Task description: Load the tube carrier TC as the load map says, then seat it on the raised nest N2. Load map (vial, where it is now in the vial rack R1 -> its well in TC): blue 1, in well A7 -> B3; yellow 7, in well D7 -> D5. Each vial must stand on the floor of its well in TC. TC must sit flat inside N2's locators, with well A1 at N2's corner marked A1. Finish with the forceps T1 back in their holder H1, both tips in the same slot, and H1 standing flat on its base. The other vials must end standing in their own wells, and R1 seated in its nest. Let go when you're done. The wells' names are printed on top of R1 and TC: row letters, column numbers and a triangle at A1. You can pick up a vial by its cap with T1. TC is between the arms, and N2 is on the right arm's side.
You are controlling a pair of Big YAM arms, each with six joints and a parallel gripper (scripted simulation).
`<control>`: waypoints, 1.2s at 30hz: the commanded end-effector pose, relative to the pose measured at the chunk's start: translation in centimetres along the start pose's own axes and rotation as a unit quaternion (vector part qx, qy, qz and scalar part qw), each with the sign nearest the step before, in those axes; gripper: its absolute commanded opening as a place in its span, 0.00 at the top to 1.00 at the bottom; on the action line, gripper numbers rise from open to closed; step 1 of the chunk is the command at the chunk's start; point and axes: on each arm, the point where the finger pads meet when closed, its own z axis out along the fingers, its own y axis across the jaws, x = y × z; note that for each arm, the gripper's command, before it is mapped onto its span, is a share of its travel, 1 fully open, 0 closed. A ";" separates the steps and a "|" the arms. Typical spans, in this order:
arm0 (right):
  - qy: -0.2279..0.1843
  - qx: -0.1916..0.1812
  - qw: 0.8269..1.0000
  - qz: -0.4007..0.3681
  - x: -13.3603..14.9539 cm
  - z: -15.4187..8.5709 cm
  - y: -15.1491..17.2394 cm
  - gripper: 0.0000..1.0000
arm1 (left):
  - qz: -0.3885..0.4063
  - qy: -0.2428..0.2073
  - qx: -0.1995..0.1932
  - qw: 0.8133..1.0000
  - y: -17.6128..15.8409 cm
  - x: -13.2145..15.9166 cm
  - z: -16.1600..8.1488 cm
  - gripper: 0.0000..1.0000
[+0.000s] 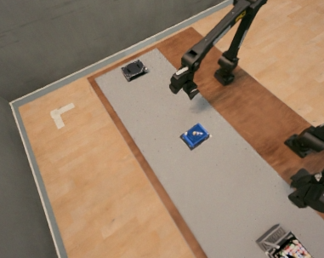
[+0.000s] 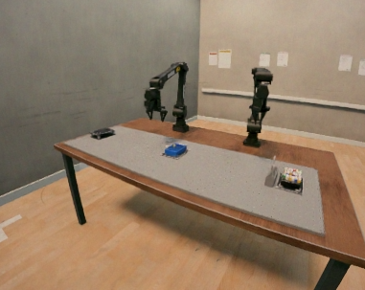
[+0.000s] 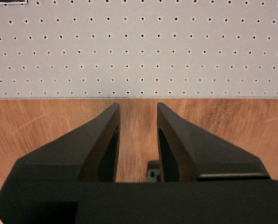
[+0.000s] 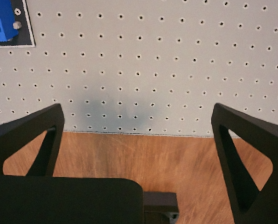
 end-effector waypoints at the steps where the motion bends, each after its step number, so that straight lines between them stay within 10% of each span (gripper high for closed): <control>1: -0.028 -0.002 1.000 0.009 -2.8 -1.1 1.8 0.00 | 0.003 0.006 0.001 1.000 -0.5 0.3 0.2 0.76; 36: -0.025 -0.008 1.000 0.009 -6.6 4.6 12.8 0.00 | 0.003 0.006 0.001 1.000 -0.5 0.3 0.2 0.76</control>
